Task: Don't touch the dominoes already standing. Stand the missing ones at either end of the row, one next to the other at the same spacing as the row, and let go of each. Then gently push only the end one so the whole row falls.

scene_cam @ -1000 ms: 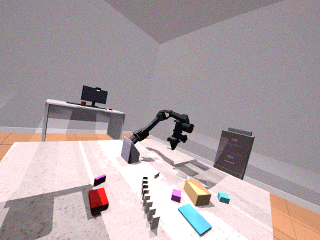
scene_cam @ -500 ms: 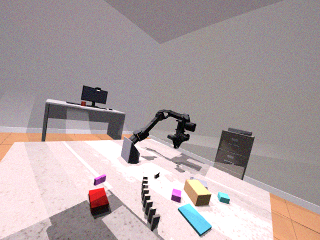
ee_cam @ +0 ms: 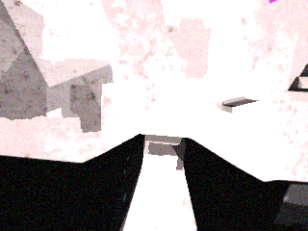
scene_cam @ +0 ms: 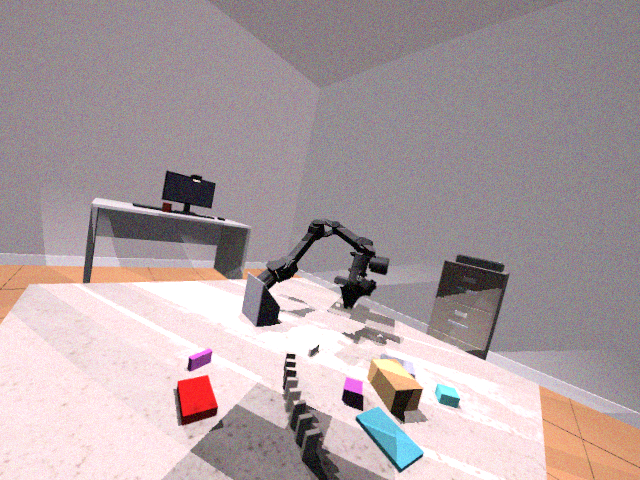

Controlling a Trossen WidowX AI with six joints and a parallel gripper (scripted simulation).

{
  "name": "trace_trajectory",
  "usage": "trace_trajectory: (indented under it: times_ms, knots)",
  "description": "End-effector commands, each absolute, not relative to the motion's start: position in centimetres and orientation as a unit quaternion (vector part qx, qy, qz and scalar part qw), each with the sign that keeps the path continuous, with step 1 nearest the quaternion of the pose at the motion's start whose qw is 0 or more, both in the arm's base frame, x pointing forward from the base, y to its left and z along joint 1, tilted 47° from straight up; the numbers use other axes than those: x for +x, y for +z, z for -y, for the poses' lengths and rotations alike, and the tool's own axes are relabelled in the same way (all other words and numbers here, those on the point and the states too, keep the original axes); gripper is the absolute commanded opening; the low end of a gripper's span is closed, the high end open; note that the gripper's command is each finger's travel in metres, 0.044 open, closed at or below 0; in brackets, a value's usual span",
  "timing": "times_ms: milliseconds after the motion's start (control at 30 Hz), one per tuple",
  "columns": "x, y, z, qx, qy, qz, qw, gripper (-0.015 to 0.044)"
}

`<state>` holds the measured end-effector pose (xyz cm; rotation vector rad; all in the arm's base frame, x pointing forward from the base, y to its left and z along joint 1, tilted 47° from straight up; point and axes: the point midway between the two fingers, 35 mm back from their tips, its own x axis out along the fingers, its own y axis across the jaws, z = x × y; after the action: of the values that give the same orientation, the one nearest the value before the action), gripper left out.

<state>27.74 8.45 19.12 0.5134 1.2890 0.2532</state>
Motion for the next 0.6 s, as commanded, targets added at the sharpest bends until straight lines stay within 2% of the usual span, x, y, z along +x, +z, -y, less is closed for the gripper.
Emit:
trace_trajectory:
  times_ms: [0,567]
  knots:
    - [28.1,18.2,-8.7,0.209,0.093,-0.574,0.786,0.0107]
    - [30.3,17.0,-10.2,0.141,0.006,-0.431,0.891,0.0107]
